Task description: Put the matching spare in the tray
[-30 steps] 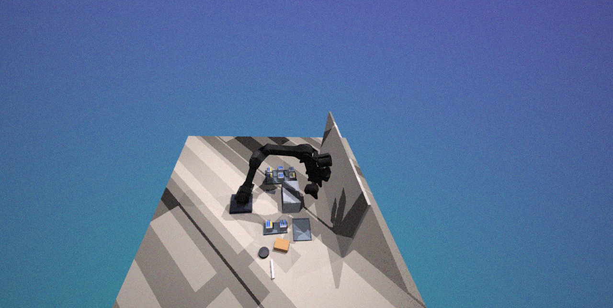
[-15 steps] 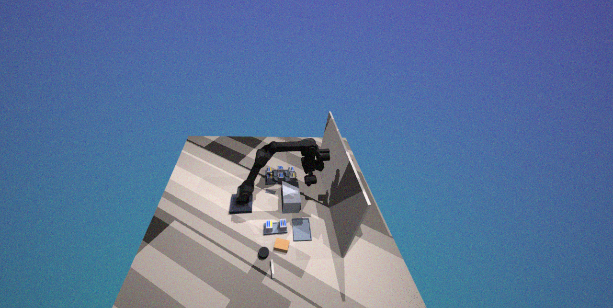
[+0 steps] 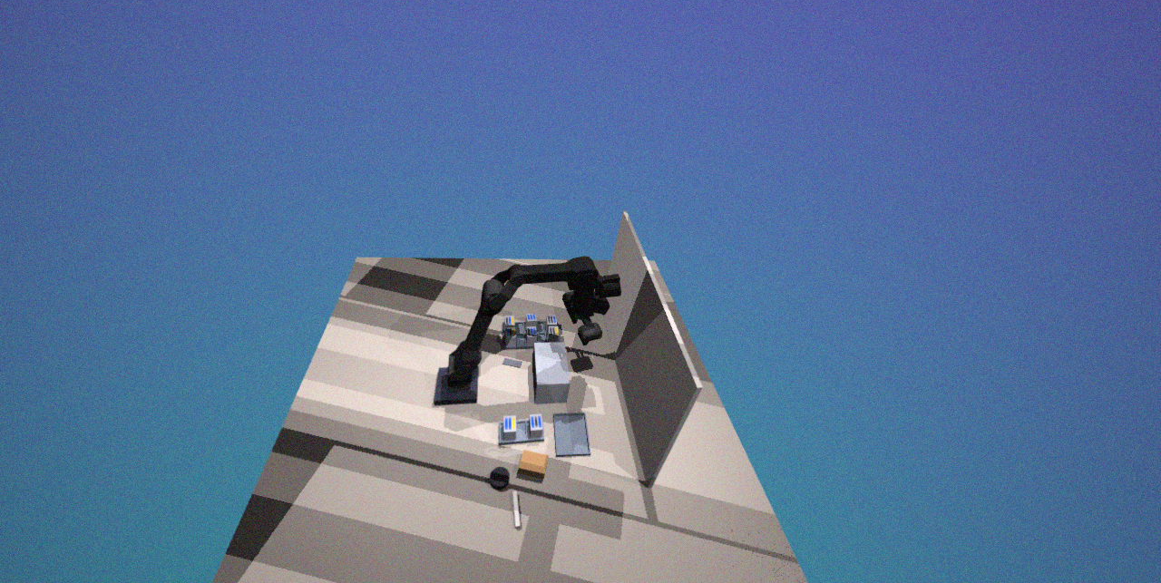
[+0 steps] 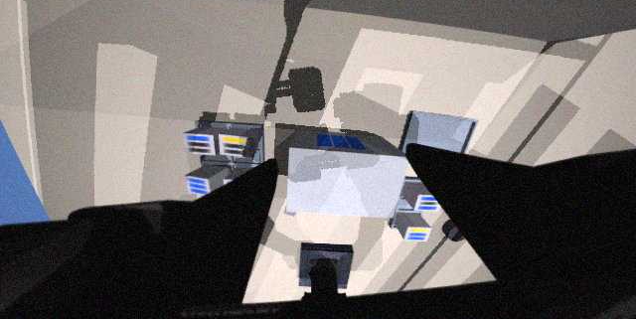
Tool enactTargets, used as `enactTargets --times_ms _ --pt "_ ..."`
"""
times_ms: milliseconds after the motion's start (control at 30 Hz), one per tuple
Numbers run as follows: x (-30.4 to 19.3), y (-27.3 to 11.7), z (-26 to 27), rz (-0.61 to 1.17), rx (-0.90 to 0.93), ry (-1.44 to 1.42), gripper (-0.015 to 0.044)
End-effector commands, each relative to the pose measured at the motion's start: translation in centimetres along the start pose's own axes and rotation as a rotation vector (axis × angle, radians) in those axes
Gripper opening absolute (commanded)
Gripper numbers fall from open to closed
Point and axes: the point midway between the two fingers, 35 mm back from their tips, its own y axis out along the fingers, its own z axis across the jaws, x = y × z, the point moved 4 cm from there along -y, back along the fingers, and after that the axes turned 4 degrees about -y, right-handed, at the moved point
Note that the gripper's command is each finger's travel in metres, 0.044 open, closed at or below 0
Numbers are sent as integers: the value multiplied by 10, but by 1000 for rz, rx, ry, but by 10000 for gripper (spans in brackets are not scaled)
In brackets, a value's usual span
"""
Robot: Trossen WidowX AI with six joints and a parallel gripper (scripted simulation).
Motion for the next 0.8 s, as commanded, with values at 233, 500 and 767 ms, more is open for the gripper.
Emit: enactTargets --times_ms 233,500,767 --pt "-27 34 169 31 58 -999 440" --pt "-64 45 230 33 80 -1431 440" --pt "-68 81 230 33 80 -1431 300"
